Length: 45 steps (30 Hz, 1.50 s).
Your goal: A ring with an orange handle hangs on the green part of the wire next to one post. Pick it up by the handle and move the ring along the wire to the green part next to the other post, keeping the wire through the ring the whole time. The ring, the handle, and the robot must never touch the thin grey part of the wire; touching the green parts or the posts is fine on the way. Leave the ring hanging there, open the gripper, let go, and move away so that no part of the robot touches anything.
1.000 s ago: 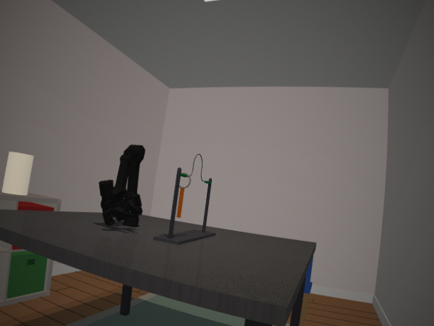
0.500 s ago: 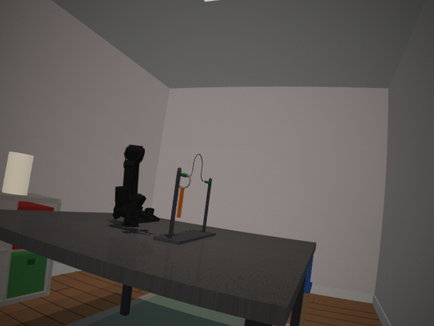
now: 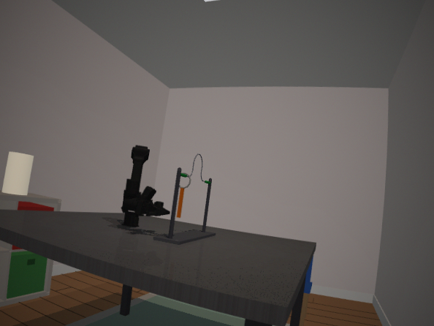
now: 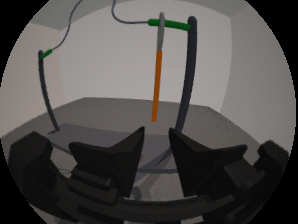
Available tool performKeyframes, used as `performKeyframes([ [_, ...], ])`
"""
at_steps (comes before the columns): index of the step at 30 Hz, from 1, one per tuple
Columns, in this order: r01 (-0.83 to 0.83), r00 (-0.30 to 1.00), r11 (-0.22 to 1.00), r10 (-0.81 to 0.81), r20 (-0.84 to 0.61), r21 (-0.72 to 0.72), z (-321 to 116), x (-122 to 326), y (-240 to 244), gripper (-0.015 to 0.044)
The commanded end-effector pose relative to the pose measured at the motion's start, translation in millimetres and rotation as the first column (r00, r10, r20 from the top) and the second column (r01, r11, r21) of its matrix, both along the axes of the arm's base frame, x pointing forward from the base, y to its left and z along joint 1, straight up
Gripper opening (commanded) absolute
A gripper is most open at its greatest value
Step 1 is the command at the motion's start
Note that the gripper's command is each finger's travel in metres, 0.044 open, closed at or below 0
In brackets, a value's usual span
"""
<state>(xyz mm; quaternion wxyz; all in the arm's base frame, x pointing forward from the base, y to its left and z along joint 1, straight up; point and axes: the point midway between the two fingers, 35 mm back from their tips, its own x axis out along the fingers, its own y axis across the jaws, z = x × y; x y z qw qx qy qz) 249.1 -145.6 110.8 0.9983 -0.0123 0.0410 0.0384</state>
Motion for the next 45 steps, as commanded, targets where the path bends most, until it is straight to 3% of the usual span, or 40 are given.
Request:
performKeyframes([
  [1, 0.004, 1.000, 1.000, -0.004, 0.004, 0.007, 9.3, 7.8, 1.6, 0.0160],
  [45, 0.004, 1.000, 1.000, -0.004, 0.008, 0.006, 6.4, 70.7, 4.5, 0.0160],
])
